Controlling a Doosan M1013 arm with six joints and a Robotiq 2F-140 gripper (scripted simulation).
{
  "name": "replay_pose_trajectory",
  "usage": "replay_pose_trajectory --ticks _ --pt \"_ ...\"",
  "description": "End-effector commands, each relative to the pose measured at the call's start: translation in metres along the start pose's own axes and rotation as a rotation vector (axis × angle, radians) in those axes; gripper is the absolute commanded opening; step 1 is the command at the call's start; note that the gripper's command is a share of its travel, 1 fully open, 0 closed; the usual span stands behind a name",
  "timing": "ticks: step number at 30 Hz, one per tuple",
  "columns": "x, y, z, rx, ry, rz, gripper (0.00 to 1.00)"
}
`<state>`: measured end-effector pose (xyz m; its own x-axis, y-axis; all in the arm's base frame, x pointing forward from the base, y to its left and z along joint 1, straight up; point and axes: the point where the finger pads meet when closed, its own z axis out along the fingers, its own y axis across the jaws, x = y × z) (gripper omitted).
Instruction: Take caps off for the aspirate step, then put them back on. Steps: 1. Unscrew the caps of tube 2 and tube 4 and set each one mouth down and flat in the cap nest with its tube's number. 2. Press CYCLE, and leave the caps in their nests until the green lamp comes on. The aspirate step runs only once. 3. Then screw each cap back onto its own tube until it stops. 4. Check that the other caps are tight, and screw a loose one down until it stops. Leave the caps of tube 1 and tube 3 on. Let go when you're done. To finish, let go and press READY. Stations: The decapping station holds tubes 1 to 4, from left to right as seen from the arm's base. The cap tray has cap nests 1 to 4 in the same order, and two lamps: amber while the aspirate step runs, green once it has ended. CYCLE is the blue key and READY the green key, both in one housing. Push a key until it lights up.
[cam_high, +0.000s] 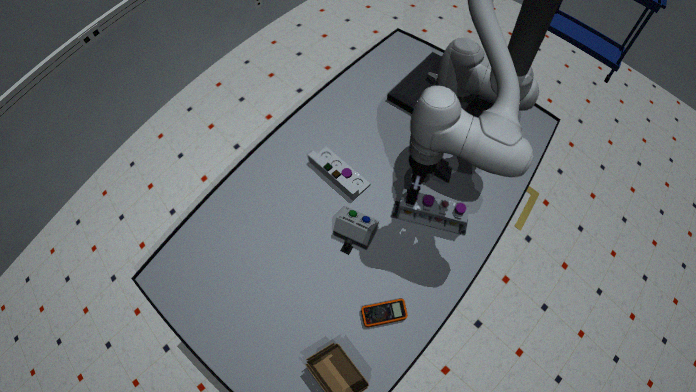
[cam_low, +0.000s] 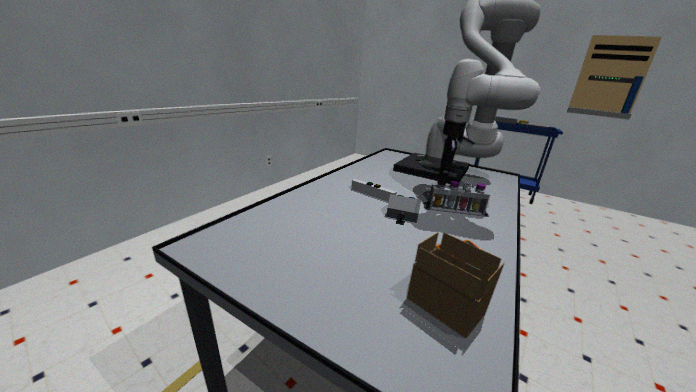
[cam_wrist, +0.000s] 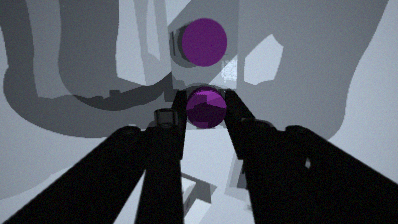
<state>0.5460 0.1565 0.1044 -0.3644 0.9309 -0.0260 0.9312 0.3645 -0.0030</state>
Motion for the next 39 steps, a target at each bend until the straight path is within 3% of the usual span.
replay_pose_trajectory --ticks 1,9,16,17,29,33,36,39 --pt "-0.0001 0.0005 -0.0007 -0.006 0.023 -0.222 0.30" --pt "-0.0001 0.0005 -0.0006 -0.010 0.022 -0.569 0.30" --pt "-0.0001 0.0005 -0.0005 -0.010 0.022 -0.569 0.30" --pt "-0.0001 0.0005 -0.0009 -0.010 0.022 -0.569 0.41" --pt "-0.0001 0.0005 -0.0009 -0.010 0.021 -0.569 0.41" --pt "-0.0001 0.0005 -0.0009 -0.007 0.023 -0.256 0.41" --pt "-0.0001 0.0005 -0.0009 -0.006 0.023 -0.217 0.41" --pt "-0.0001 0.0005 -0.0009 -0.004 0.025 0.009 0.41"
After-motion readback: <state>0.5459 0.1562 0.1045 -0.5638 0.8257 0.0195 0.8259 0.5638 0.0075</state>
